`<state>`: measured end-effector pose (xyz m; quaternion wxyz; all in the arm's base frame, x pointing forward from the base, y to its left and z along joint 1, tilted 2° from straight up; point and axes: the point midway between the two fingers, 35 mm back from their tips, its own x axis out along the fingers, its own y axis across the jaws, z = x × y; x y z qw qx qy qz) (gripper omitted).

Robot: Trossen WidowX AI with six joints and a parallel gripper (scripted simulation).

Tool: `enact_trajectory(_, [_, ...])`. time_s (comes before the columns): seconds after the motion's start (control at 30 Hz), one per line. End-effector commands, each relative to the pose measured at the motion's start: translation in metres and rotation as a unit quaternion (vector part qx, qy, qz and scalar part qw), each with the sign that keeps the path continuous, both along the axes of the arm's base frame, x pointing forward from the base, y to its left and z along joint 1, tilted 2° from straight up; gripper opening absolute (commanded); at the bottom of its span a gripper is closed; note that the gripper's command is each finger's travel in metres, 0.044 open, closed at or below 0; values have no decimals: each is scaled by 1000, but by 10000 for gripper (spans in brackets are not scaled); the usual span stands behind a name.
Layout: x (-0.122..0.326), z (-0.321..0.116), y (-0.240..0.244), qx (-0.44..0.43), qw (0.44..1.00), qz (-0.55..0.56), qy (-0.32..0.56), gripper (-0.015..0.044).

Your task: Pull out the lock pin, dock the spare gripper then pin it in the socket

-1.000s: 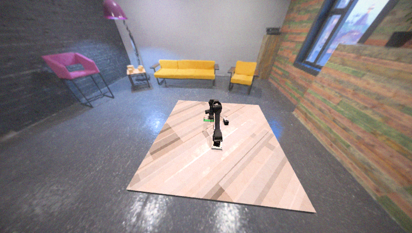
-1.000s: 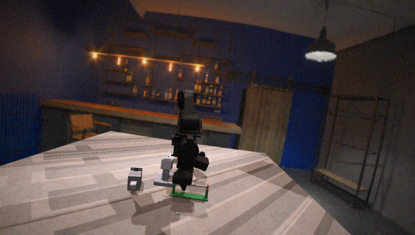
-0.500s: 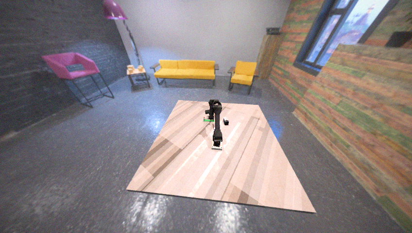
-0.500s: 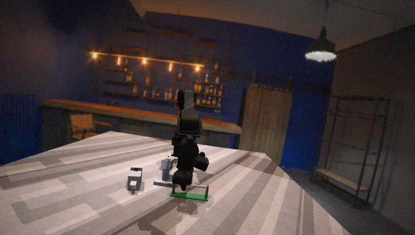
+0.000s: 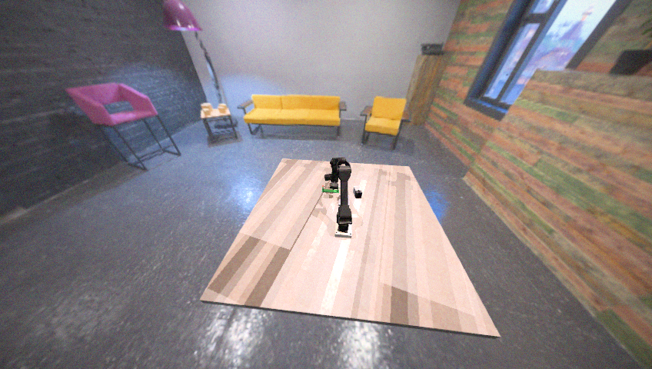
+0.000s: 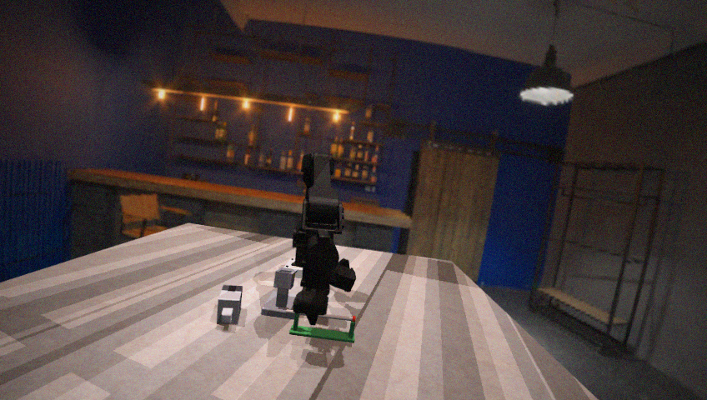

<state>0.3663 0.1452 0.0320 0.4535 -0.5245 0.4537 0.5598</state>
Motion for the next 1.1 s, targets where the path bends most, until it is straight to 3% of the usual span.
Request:
enact_trajectory(0.0, [0,0,0,0,1000,0,0,53])
enact_trajectory(0.5, [-3,14,-1,-2,1000,0,7,440])
enact_trajectory(1.07, [-16,44,-5,-15,999,1,40,440])
